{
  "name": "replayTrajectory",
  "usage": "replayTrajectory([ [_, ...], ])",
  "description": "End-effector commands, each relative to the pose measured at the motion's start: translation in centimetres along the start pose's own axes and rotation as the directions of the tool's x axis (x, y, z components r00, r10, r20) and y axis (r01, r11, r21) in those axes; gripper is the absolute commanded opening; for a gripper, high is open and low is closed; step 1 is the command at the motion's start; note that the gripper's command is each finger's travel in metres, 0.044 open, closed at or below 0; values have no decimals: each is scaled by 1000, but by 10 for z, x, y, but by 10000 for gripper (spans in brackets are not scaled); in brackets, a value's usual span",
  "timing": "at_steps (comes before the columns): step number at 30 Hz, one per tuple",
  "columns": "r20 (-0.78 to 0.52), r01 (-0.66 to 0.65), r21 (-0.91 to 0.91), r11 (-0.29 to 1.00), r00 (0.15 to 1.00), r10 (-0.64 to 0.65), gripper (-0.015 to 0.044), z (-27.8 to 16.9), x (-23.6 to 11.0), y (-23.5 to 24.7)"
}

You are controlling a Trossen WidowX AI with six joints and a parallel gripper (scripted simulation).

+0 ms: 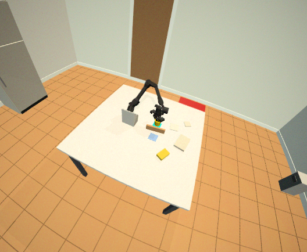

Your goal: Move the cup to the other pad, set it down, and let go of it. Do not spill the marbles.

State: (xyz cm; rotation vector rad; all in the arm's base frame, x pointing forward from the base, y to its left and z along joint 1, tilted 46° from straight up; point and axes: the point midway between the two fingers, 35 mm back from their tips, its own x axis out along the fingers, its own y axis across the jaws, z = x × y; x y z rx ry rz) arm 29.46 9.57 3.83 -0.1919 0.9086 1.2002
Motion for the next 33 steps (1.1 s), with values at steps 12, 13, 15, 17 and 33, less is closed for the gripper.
replayTrajectory([
  [12,0,0,-2,1000,1000,0,146,0,0,0],
  [13,0,0,-2,1000,1000,0,146,0,-1,0],
  [15,0,0,-2,1000,1000,0,146,0,-2,0],
  [17,0,0,-2,1000,1000,0,146,0,-4,-1],
  [33,-3,-1,3,1000,1000,1,146,-1,-25,-2],
])
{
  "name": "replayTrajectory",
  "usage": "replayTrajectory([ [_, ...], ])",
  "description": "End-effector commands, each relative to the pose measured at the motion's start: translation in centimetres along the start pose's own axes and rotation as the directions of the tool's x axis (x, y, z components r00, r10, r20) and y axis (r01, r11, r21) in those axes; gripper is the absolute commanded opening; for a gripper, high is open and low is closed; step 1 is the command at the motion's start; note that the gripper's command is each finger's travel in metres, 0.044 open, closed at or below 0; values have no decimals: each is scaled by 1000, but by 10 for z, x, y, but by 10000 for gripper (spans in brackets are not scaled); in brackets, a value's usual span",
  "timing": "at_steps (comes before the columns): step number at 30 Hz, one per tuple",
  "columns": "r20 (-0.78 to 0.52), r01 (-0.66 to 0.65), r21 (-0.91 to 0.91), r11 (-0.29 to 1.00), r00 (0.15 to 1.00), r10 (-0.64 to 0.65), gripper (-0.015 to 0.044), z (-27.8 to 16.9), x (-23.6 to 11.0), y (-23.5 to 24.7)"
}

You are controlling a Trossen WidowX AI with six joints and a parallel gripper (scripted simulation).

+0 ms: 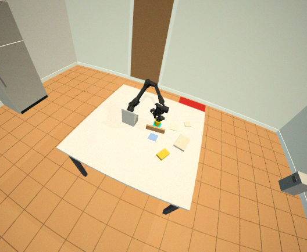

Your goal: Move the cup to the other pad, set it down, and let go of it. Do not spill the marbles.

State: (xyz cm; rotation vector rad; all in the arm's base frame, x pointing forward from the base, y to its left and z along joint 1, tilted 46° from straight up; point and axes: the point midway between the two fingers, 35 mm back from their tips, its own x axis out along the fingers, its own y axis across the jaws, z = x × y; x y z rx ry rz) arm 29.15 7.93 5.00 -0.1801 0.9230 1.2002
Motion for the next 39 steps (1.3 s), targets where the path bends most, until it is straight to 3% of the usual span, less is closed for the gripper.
replayTrajectory([
  [1,2,6,-11,1000,1000,-6,146,2,-6,-2],
  [21,4,2,-5,1000,1000,-2,146,-4,-31,1],
  [32,3,-3,5,1000,1000,3,435,-4,-32,1],
  [39,0,1,1,1000,1000,-1,440,-5,-58,0],
])
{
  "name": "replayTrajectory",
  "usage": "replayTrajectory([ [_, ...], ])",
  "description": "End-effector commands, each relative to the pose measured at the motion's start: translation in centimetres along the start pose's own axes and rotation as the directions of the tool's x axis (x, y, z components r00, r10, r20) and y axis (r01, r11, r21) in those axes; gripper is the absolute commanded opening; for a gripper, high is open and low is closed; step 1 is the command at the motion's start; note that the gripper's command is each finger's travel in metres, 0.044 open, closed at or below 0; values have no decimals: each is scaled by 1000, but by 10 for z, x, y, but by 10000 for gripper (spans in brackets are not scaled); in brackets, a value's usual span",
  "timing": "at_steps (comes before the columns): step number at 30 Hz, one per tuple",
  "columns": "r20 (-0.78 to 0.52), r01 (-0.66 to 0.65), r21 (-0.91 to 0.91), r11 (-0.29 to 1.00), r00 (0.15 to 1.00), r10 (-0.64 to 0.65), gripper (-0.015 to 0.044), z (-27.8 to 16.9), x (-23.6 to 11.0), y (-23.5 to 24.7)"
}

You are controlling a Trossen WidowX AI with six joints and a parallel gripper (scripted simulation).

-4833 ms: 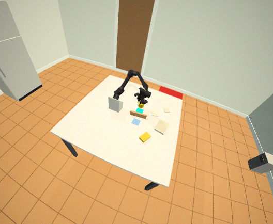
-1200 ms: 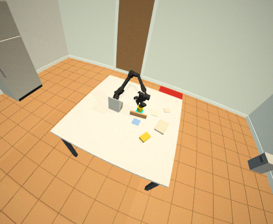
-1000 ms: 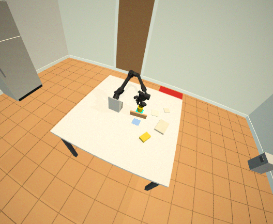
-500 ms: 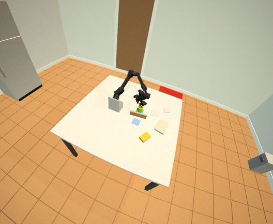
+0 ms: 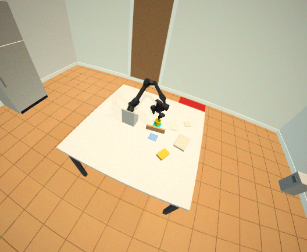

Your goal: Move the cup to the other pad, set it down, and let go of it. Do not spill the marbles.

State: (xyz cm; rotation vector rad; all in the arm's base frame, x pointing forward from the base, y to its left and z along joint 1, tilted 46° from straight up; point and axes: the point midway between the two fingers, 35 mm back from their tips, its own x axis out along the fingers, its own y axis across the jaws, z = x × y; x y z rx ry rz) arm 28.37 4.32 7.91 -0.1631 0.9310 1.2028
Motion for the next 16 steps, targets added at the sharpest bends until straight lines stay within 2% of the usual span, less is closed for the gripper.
replayTrajectory([
  [1,-2,12,-13,1000,1000,-12,440,1,-16,-2],
  [8,0,12,-18,1000,1000,-12,440,-1,-45,0],
  [16,4,10,-7,1000,1000,-10,440,-2,-41,0],
])
